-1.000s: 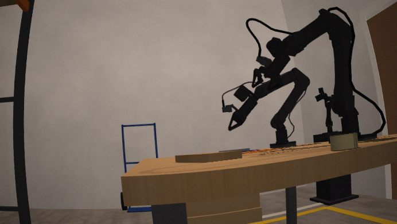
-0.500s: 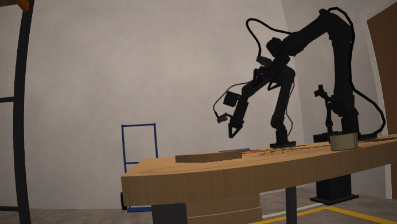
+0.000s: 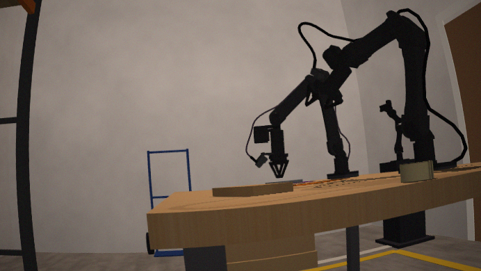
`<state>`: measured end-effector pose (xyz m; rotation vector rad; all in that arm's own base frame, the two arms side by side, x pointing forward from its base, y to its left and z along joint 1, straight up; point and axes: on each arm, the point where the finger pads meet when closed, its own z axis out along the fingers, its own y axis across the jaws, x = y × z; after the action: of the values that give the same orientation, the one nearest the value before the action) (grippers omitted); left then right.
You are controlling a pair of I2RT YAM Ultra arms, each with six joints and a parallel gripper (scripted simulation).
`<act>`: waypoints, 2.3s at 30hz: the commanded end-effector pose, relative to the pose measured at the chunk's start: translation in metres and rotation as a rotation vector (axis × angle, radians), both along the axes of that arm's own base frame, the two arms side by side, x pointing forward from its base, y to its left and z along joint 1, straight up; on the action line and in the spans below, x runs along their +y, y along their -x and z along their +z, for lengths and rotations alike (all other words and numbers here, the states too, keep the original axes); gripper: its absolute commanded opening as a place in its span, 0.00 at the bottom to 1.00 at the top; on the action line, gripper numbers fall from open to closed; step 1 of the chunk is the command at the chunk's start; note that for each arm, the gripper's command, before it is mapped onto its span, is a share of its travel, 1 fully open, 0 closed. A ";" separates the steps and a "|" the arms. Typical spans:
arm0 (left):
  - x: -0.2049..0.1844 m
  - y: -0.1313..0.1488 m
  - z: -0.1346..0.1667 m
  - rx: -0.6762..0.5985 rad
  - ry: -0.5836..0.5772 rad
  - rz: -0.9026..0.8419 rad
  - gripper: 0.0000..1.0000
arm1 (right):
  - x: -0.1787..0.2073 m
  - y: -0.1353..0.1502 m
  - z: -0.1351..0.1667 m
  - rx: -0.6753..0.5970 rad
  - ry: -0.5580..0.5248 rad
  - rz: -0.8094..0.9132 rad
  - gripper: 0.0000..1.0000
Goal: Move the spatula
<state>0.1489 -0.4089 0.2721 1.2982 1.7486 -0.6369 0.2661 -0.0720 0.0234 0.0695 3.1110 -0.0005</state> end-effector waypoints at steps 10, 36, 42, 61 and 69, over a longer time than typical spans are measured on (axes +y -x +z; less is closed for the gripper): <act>0.004 -0.001 0.009 -0.010 0.014 0.010 1.00 | -0.003 -0.017 0.006 0.008 0.009 0.026 0.64; 0.004 -0.001 0.009 -0.010 0.014 0.010 1.00 | -0.002 -0.017 -0.028 0.024 0.005 0.026 0.64; 0.004 -0.001 0.009 -0.010 0.014 0.010 1.00 | -0.003 -0.019 -0.025 0.012 0.008 0.025 0.64; 0.004 -0.001 0.009 -0.010 0.014 0.010 1.00 | -0.004 -0.017 -0.023 0.018 0.003 0.018 0.39; 0.004 -0.001 0.009 -0.010 0.014 0.010 1.00 | -0.004 -0.017 -0.023 0.018 0.003 0.018 0.12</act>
<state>0.1489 -0.4089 0.2721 1.2982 1.7486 -0.6369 0.2801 -0.0753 -0.0027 0.0459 3.1470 0.0043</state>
